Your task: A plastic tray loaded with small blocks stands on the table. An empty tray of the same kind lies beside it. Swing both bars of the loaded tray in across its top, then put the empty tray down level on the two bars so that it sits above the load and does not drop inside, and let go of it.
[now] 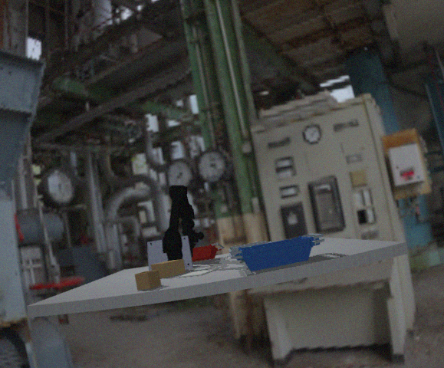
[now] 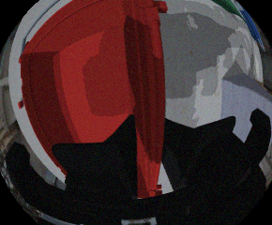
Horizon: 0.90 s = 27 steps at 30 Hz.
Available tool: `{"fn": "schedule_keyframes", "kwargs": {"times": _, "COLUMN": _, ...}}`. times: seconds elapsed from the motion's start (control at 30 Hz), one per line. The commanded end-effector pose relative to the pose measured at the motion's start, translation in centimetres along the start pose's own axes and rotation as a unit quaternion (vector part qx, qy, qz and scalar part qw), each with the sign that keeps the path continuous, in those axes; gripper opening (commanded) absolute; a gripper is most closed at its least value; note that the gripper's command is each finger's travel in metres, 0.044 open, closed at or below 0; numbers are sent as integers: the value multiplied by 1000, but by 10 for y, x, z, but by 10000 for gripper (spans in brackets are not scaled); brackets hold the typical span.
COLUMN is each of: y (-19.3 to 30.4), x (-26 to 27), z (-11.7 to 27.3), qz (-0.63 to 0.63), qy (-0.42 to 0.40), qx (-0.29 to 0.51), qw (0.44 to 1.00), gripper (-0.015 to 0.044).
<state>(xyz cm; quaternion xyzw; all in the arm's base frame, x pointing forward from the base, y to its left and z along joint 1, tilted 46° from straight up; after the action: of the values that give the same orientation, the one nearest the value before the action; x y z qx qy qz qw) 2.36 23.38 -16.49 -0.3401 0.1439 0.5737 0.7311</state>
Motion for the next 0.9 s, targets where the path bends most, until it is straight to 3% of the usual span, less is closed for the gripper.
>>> {"fn": "schedule_keyframes", "kwargs": {"times": 0.0, "y": 0, "x": -2, "z": 25, "qz": -1, "qy": 3, "qx": 0, "qw": 1000, "gripper": 0}}
{"fn": "schedule_keyframes", "kwargs": {"times": 0.17, "y": 0, "x": -4, "z": 52, "qz": -1, "qy": 3, "qx": 0, "qw": 1000, "gripper": 0}}
{"fn": "schedule_keyframes", "kwargs": {"times": 0.87, "y": 3, "x": 12, "z": 75, "qz": -1, "qy": -1, "qx": 1, "qw": 1000, "gripper": 0}}
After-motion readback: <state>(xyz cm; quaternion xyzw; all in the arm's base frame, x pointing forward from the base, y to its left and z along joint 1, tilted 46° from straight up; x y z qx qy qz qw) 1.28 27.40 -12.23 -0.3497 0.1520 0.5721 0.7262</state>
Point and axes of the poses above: the point midway between the two fingers, 35 mm back from their tips, its own z axis back along the fingers, its own x axis across the jaws, y = z × x, the point moved 2 cm from there along z, back along the fingers, and after that the axes turned 15 degrees about -z, right-handed, at the moved point
